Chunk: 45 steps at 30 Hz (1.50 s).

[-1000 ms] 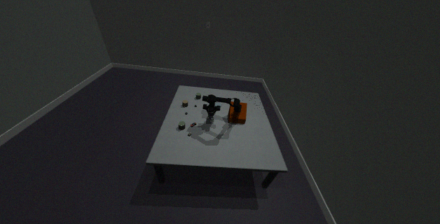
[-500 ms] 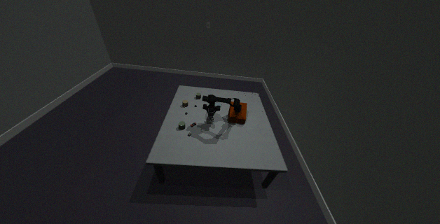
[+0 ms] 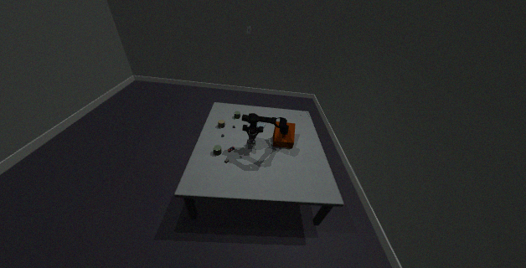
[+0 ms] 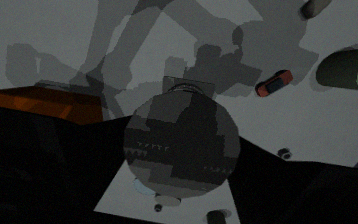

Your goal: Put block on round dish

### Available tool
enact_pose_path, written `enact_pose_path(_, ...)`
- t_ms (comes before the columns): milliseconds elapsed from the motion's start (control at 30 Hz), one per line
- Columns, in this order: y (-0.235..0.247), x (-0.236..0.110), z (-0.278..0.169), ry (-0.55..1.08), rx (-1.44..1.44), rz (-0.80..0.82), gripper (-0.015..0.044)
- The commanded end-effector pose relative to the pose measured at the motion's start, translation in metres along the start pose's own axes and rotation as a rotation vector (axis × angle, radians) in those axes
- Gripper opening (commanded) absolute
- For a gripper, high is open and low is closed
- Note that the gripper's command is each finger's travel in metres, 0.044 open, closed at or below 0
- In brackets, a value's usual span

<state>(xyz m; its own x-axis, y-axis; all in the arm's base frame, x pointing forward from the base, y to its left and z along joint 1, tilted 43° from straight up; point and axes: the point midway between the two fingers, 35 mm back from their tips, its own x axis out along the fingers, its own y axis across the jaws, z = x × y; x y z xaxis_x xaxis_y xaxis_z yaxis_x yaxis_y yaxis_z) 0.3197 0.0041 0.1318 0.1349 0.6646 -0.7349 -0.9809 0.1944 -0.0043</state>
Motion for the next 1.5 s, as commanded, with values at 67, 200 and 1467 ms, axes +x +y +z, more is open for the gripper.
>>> enact_pose_path(67, 0.0, 0.0, 0.0, 0.001, 0.003, 0.0, 0.0)
enact_pose_path(200, 0.0, 0.0, 0.0, 0.001, 0.003, 0.0, 0.0)
enact_pose_path(1467, 0.075, 0.077, 0.096, 0.013, 0.006, -0.015, 0.0)
